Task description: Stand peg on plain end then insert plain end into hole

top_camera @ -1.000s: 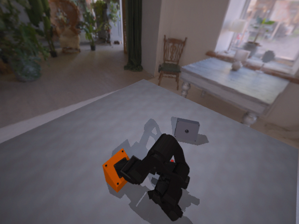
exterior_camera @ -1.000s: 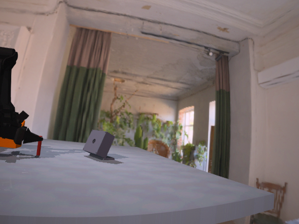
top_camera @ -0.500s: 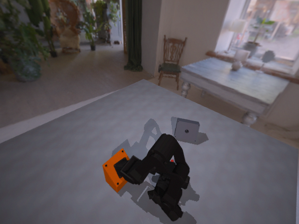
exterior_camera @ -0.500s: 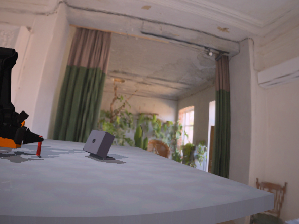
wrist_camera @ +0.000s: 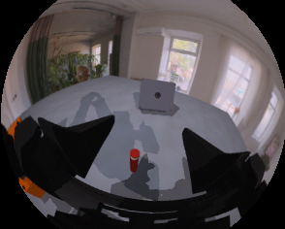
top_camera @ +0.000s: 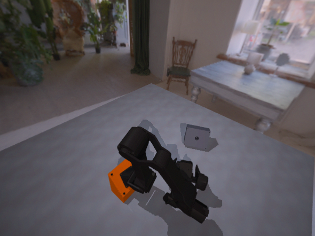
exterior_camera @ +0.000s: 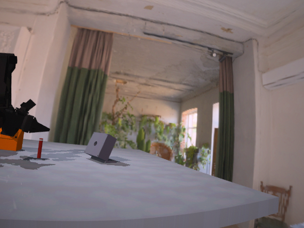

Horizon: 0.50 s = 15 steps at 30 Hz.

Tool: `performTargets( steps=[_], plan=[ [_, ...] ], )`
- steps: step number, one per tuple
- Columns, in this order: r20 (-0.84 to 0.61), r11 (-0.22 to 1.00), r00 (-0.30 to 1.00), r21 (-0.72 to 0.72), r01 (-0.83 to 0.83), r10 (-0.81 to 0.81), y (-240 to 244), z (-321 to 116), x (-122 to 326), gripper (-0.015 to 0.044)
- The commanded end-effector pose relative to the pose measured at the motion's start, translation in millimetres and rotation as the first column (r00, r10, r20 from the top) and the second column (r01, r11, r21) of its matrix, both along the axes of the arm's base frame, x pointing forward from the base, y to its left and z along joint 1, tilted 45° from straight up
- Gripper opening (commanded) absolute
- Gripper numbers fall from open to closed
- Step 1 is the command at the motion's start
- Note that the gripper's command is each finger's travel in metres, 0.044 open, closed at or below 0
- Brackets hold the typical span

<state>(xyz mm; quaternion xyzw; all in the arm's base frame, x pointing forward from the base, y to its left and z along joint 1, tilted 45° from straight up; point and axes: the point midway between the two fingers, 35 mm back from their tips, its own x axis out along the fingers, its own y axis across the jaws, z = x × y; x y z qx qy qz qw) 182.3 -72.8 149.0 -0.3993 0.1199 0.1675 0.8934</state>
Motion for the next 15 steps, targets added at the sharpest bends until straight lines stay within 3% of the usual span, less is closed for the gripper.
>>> performTargets(
  steps=[1, 9, 15],
  plan=[
    [0.002, 1.0, 1.0, -0.008, 0.005, -0.005, 23, 25, -1, 0.044],
    [0.074, 1.0, 0.997, 0.014, 0.016, -0.017, 77, 66, -21, 0.044],
    [0.081, 1.0, 0.997, 0.02, 0.017, -0.018, 82, 69, -24, 0.044]
  ],
)
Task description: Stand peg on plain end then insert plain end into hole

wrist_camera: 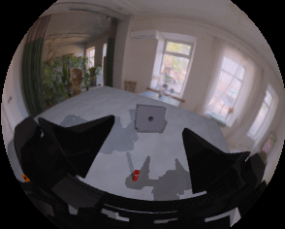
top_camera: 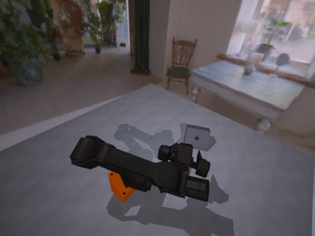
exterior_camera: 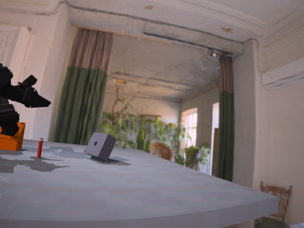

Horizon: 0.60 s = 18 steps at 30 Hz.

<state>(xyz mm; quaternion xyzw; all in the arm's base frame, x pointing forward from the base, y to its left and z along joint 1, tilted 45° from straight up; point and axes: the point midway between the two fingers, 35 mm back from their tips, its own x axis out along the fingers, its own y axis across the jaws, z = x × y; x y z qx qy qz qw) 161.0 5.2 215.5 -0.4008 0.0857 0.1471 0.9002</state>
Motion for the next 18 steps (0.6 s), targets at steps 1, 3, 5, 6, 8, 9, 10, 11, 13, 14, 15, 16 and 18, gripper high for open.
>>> performTargets(
  steps=[1, 3, 5, 6, 8, 9, 10, 11, 13, 14, 15, 16, 18],
  plan=[
    [-0.004, 1.0, 1.0, 0.016, 0.008, -0.008, 3, 2, -2, 0.044],
    [-0.03, 0.999, 0.999, 0.037, 0.017, -0.016, 2, 0, -1, 0.044],
    [-0.074, 0.997, 0.997, 0.071, 0.034, -0.029, 0, -4, 0, 0.044],
    [-0.101, 0.995, 0.994, 0.089, 0.045, -0.036, -2, -6, 1, 0.044],
    [-0.156, 0.99, 0.987, 0.123, 0.068, -0.049, -4, -10, 2, 0.044],
    [-0.184, 0.987, 0.981, 0.138, 0.081, -0.055, -5, -12, 3, 0.044],
    [-0.213, 0.984, 0.975, 0.152, 0.095, -0.061, -6, -15, 3, 0.044],
    [-0.242, 0.98, 0.968, 0.165, 0.109, -0.067, -7, -17, 4, 0.044],
    [-0.301, 0.973, 0.95, 0.185, 0.138, -0.078, -9, -23, 5, 0.044],
    [-0.33, 0.969, 0.94, 0.194, 0.154, -0.083, -10, -25, 5, 0.044],
    [-0.359, 0.965, 0.929, 0.2, 0.169, -0.088, -11, -28, 6, 0.044],
    [-0.388, 0.961, 0.917, 0.205, 0.185, -0.094, -12, -30, 6, 0.044],
    [-0.444, 0.953, 0.89, 0.21, 0.217, -0.105, -14, -36, 7, 0.044]
  ],
)
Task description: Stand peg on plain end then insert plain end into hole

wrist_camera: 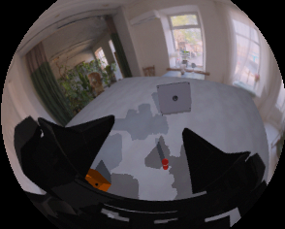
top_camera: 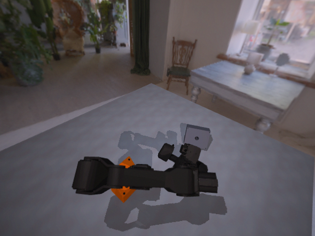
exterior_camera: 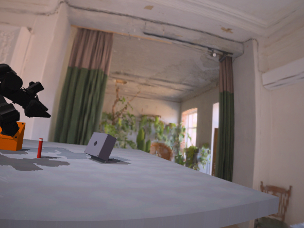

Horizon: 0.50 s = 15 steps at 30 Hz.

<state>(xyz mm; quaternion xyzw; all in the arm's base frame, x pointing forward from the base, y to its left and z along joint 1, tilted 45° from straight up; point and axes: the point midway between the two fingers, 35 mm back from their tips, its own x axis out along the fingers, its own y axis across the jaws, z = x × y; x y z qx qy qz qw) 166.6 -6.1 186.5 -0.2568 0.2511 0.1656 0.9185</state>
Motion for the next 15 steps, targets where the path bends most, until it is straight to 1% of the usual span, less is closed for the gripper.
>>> performTargets(
  steps=[1, 8, 15],
  plan=[
    [-0.121, 0.998, 0.992, 0.034, 0.045, -0.041, -3, -9, 1, 0.044],
    [-0.334, 0.988, 0.935, 0.046, 0.146, -0.122, -8, -27, -2, 0.044],
    [-0.513, 0.971, 0.83, -0.025, 0.238, -0.217, -14, -42, -6, 0.044]
  ],
)
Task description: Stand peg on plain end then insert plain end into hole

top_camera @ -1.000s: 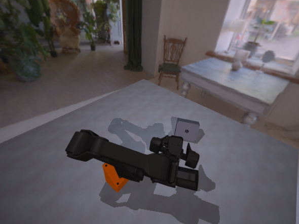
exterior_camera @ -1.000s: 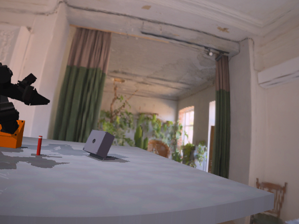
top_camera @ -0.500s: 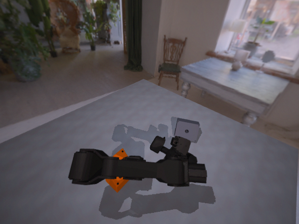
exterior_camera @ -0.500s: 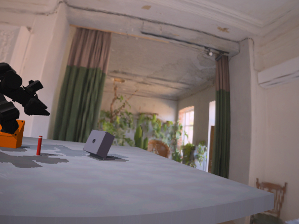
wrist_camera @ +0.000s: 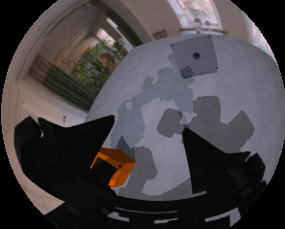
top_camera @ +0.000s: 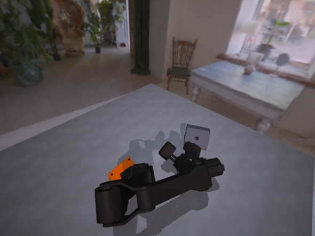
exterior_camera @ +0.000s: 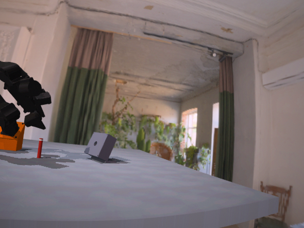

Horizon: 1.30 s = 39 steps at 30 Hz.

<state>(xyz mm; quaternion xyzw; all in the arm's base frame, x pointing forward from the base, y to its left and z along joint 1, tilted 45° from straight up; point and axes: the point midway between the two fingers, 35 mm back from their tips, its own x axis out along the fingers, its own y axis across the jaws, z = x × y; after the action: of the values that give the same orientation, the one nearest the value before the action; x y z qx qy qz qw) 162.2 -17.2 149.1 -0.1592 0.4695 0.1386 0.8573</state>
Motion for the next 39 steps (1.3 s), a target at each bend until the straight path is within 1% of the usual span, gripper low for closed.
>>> performTargets(
  steps=[1, 9, 17, 24, 31, 39],
  plan=[
    [-0.115, 0.998, 0.992, -0.037, 0.052, -0.056, -4, -6, -2, 0.044],
    [-0.292, 0.976, 0.942, -0.182, 0.118, -0.168, -13, -15, -6, 0.044],
    [-0.366, 0.912, 0.886, -0.388, 0.133, -0.285, -21, -14, -3, 0.044],
    [-0.339, 0.808, 0.867, -0.578, 0.114, -0.365, -26, -6, 7, 0.044],
    [-0.243, 0.666, 0.886, -0.74, 0.093, -0.394, -23, 6, 25, 0.044],
    [-0.23, 0.65, 0.89, -0.754, 0.092, -0.393, -22, 8, 27, 0.044]
  ],
)
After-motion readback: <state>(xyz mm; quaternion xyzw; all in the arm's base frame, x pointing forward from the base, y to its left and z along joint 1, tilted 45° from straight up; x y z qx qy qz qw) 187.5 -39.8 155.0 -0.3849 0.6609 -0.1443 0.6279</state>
